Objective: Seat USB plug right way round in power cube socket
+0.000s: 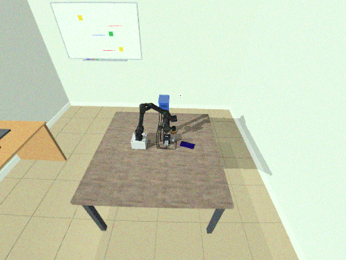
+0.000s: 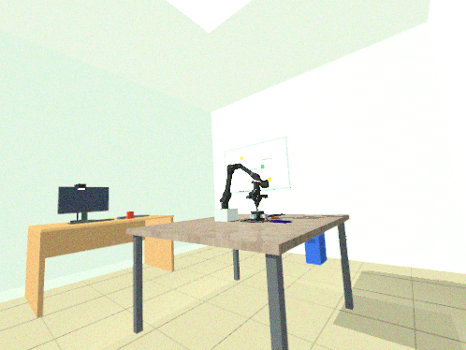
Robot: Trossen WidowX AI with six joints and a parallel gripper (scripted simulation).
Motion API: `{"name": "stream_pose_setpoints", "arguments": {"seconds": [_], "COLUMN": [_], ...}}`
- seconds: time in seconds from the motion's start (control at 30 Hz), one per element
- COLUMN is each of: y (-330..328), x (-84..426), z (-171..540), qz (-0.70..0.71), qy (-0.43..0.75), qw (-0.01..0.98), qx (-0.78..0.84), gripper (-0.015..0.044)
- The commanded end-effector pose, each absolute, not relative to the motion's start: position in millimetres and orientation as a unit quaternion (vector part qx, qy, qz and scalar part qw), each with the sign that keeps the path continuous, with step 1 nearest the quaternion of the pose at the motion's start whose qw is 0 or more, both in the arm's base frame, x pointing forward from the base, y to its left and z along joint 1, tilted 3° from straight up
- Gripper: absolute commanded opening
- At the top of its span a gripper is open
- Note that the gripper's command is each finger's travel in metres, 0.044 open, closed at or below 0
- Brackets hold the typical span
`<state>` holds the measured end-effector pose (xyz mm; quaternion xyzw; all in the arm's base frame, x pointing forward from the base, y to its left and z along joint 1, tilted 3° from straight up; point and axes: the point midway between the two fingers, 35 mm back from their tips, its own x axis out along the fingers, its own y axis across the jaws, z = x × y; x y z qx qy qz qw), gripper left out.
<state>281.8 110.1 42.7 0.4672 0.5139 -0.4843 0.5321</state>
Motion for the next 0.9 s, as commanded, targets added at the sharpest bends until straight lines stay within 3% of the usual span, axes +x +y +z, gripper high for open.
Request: {"name": "stream_pose_setpoints", "arguments": {"seconds": [0.0,0.87], "y": [109.9,110.0], "x": [282.2,282.2], "z": [41.6,38.5], "qz": [-0.485,-0.485], "qy": [0.512,0.512], "qw": [0.533,0.533], "qx": [0.468,0.468], "gripper": [0.0000,0.0000]}}
